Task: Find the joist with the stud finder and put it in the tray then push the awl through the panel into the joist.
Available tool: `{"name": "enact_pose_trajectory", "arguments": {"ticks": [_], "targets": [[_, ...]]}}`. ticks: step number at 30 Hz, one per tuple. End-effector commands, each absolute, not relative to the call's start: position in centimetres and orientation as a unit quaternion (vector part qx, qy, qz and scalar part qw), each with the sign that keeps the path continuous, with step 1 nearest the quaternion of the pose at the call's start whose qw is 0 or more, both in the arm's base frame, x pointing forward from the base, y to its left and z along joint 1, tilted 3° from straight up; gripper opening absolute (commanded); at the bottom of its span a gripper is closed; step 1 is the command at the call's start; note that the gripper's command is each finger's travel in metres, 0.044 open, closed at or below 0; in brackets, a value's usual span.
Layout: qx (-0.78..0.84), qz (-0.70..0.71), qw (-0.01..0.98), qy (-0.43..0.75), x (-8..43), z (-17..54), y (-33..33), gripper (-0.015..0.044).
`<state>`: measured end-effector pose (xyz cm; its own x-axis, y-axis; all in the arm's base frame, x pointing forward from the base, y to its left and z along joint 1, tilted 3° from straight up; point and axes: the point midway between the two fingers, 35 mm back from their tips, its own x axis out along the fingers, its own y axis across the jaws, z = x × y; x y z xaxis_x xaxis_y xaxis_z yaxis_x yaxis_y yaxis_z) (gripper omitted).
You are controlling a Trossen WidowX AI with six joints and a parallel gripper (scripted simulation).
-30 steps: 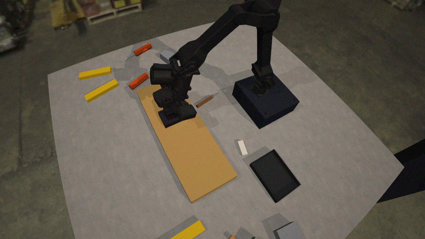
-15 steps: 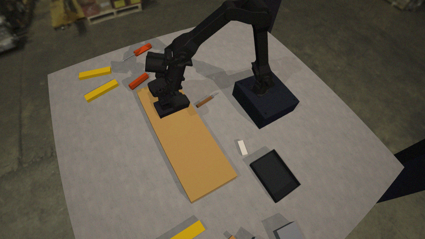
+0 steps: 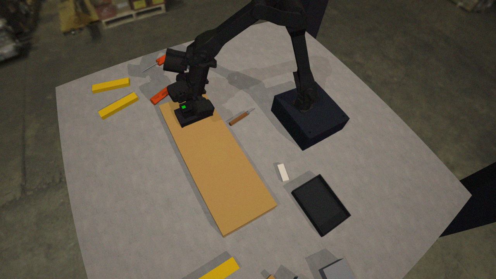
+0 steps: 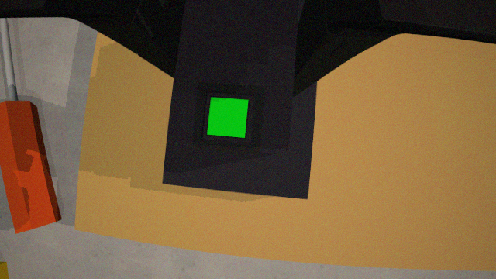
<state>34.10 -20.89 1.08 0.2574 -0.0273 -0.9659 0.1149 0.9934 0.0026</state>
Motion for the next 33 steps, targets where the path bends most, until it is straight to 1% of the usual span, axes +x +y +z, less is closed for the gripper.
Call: {"name": "enact_pose_trajectory", "arguments": {"ticks": [1,9,22,33], "targets": [[0.035,-0.045,0.792,0.608,34.0,1.0,-22.6,0.0000],[0.034,-0.046,0.792,0.608,33.7,1.1,-25.1,0.0000],[0.036,-0.048,0.792,0.608,33.7,1.4,-24.6,0.0000],[0.035,-0.046,0.792,0.608,33.9,7.6,-25.0,0.0000]]}}
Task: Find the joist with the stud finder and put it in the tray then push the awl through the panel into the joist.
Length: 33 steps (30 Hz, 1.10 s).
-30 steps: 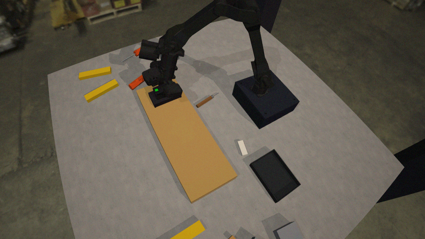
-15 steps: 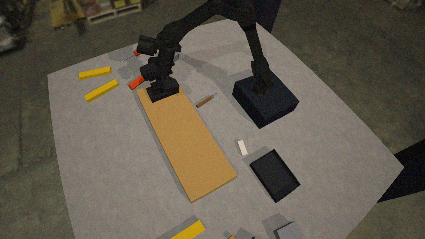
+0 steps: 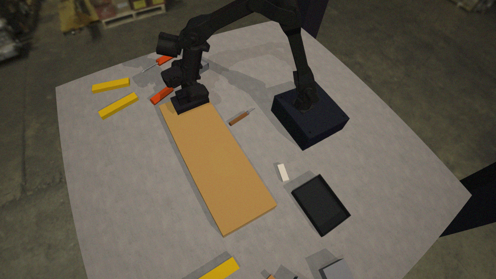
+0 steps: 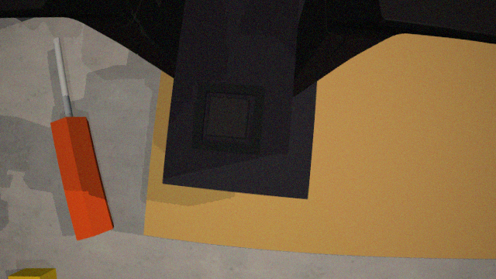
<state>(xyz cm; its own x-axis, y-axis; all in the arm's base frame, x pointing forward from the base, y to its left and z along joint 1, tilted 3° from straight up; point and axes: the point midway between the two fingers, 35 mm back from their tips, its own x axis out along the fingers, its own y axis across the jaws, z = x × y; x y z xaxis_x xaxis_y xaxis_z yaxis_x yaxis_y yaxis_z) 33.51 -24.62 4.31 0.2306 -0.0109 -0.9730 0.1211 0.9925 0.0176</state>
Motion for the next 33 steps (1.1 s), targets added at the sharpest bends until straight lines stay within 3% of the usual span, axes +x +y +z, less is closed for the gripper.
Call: {"name": "enact_pose_trajectory", "arguments": {"ticks": [1,14,33], "targets": [[0.035,-0.046,0.792,0.608,33.9,8.3,-25.0,0.0000],[0.029,-0.039,0.792,0.608,34.0,11.2,-24.2,0.0000],[-0.061,0.085,0.792,0.601,38.8,10.9,-11.8,0.0000]]}}
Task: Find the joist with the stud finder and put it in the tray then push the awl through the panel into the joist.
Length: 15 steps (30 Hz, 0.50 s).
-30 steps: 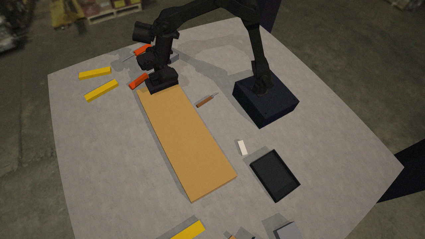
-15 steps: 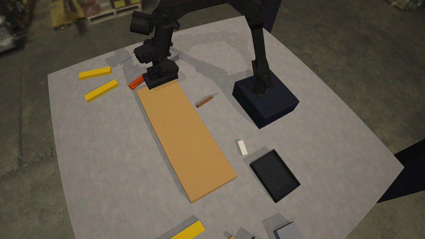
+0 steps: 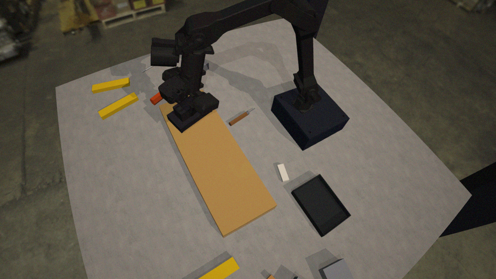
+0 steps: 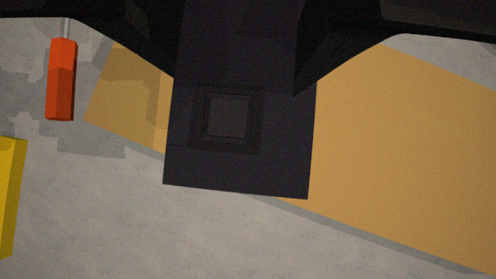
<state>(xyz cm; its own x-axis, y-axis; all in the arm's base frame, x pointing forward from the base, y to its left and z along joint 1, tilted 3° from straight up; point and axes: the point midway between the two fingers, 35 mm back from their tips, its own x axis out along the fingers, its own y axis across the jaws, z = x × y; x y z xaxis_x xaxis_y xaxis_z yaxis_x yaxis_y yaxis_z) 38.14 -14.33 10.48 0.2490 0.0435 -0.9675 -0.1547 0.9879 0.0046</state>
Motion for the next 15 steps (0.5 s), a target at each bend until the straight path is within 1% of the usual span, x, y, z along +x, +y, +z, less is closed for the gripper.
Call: {"name": "enact_pose_trajectory", "arguments": {"ticks": [1,15], "targets": [[-0.066,0.092,0.792,0.600,38.9,10.9,-11.1,0.0000],[-0.133,0.186,0.778,0.585,39.5,10.7,-1.2,0.0000]]}}
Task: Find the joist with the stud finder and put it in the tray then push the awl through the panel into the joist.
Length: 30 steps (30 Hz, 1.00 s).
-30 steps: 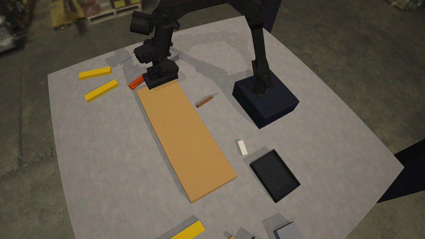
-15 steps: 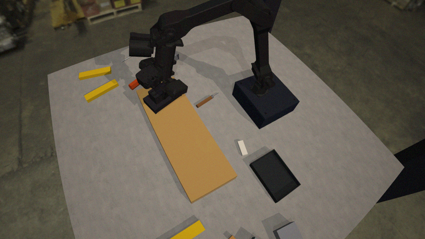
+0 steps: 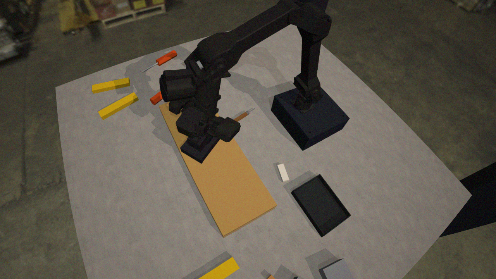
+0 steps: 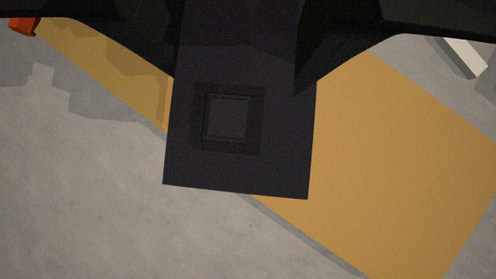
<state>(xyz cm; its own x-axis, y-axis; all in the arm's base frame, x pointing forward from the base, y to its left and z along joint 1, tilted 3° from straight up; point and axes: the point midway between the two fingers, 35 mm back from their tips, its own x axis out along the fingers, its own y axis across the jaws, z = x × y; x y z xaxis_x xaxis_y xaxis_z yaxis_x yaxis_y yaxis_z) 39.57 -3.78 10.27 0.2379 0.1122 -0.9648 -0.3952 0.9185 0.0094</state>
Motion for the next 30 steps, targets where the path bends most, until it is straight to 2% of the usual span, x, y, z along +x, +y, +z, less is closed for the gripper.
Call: {"name": "enact_pose_trajectory", "arguments": {"ticks": [1,15,30], "targets": [[-0.138,0.192,0.777,0.584,39.5,10.6,-0.5,0.0000],[-0.202,0.284,0.751,0.561,37.5,10.4,8.9,0.0000],[-0.267,0.379,0.711,0.528,32.9,10.0,17.9,0.0000]]}}
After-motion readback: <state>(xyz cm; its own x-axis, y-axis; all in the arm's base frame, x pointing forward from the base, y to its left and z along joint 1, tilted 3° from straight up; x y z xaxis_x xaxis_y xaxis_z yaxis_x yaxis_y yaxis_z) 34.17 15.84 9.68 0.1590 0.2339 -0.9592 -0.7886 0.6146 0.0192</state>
